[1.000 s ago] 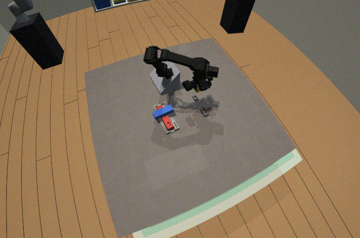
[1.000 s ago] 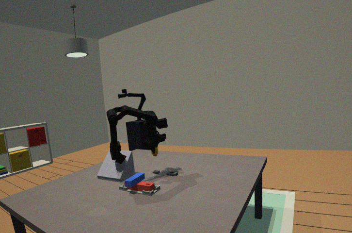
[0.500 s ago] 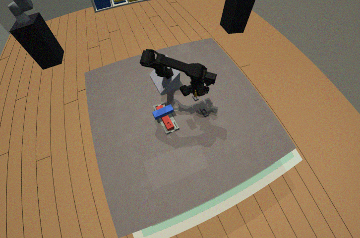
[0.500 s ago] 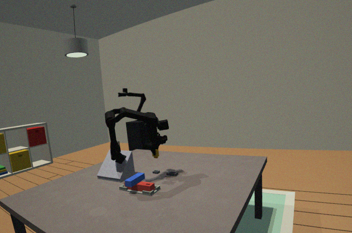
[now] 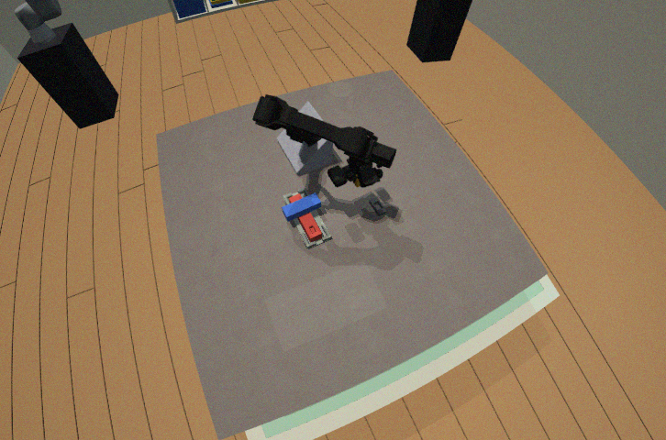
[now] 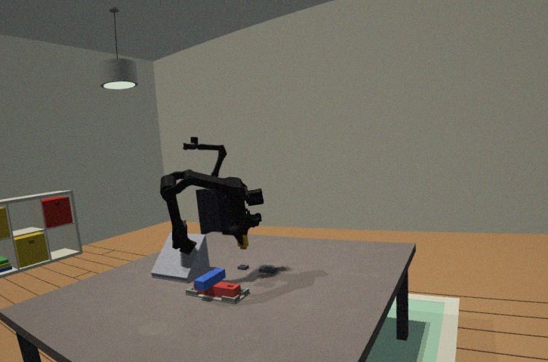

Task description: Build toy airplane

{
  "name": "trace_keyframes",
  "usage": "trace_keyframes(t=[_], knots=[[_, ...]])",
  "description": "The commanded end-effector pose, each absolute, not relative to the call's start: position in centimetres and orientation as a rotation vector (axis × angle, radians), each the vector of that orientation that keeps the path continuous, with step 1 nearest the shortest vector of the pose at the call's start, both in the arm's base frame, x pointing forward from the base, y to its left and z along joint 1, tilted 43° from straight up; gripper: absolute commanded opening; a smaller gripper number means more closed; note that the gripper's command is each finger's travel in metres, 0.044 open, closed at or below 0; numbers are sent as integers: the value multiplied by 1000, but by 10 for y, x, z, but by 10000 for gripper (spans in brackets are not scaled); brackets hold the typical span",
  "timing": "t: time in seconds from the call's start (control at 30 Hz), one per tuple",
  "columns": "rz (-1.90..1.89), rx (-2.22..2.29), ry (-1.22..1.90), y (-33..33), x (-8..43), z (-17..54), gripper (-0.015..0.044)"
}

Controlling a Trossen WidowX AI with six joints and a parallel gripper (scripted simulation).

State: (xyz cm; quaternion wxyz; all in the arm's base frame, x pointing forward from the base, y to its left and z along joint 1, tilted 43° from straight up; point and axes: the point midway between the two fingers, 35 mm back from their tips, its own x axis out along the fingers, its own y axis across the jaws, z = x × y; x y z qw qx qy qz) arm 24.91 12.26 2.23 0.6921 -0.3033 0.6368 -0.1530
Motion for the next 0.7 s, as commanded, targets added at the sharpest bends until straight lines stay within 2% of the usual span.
trace_keyframes(t=[0.0, 0.67], knots=[[-337, -676, 1415, 116, 259, 29, 0], [-333, -682, 1399, 81, 294, 56, 0]])
